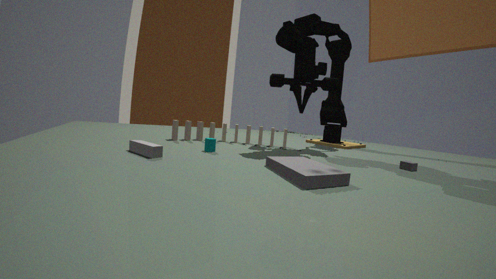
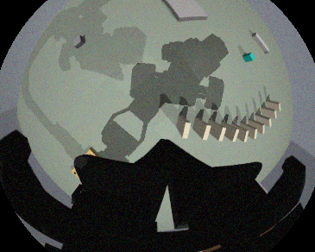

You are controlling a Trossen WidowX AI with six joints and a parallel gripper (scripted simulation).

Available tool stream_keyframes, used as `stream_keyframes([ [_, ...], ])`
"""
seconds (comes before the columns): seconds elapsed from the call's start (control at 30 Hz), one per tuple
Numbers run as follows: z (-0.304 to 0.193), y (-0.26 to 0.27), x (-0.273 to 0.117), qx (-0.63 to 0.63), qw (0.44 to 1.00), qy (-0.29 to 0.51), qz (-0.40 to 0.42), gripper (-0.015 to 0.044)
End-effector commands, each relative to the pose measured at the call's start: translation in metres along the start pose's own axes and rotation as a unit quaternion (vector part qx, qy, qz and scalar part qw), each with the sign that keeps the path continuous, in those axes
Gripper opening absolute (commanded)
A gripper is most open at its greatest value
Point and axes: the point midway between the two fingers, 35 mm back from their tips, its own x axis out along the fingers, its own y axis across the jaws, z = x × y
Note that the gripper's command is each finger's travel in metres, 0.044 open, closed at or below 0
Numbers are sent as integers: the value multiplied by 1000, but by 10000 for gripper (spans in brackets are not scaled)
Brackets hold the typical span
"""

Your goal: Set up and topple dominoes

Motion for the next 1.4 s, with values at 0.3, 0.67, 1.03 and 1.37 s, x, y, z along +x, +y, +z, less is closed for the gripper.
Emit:
stream_keyframes([
  [0.3,-1,1,1,-5,1000,1,-1,0],
  [0.67,-1,1,1,-5,1000,1,-1,0],
  [1.03,-1,1,1,-5,1000,1,-1,0],
  [1.37,0,-2,63,-5,1000,1,-1,0],
])
